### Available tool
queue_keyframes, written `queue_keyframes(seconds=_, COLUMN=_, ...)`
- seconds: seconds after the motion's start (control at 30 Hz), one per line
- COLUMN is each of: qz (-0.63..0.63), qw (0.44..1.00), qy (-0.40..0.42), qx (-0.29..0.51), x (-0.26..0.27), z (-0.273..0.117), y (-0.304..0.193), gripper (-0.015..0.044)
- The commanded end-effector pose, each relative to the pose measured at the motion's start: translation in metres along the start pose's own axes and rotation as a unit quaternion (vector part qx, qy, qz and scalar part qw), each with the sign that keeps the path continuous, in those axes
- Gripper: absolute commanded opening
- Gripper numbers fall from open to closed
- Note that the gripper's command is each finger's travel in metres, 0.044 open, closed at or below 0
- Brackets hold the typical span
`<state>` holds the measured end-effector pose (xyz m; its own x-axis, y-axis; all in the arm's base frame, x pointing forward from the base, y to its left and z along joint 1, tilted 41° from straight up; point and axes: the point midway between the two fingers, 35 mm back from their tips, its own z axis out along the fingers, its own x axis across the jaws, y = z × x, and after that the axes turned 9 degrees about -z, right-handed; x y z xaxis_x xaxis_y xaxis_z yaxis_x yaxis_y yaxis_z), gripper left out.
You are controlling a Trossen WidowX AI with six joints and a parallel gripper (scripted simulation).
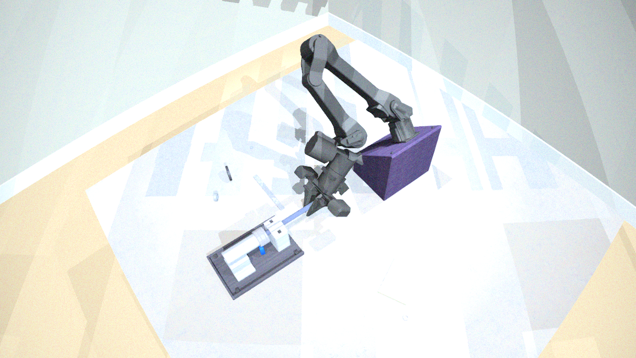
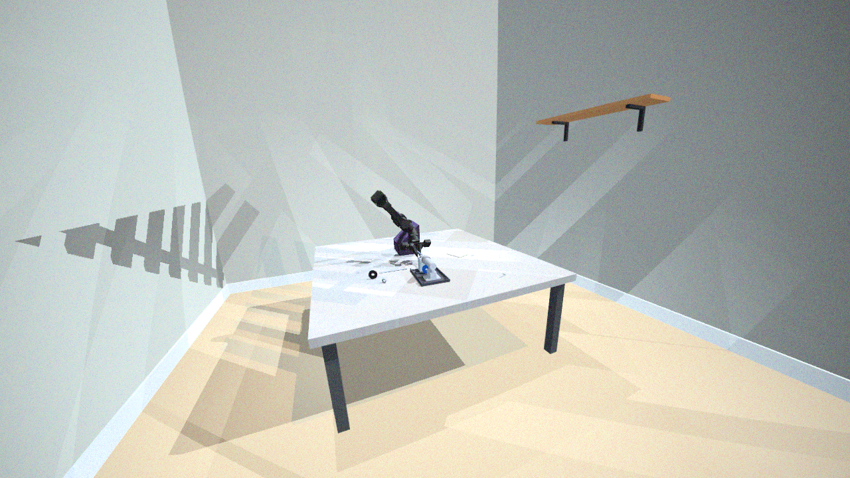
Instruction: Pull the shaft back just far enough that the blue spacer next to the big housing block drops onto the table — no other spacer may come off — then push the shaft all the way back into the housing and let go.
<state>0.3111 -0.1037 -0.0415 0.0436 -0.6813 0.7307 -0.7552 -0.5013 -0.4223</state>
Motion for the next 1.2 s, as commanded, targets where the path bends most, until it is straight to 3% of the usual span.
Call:
queue_keyframes(seconds=0.0, qz=0.002, qw=1.0, qy=0.003, qx=0.005, x=0.0022, z=0.0029, y=-0.0054, gripper=0.0)
queue_keyframes(seconds=1.17, qz=0.002, qw=1.0, qy=0.003, qx=0.006, x=0.0038, z=0.0114, y=-0.0142, gripper=0.0)
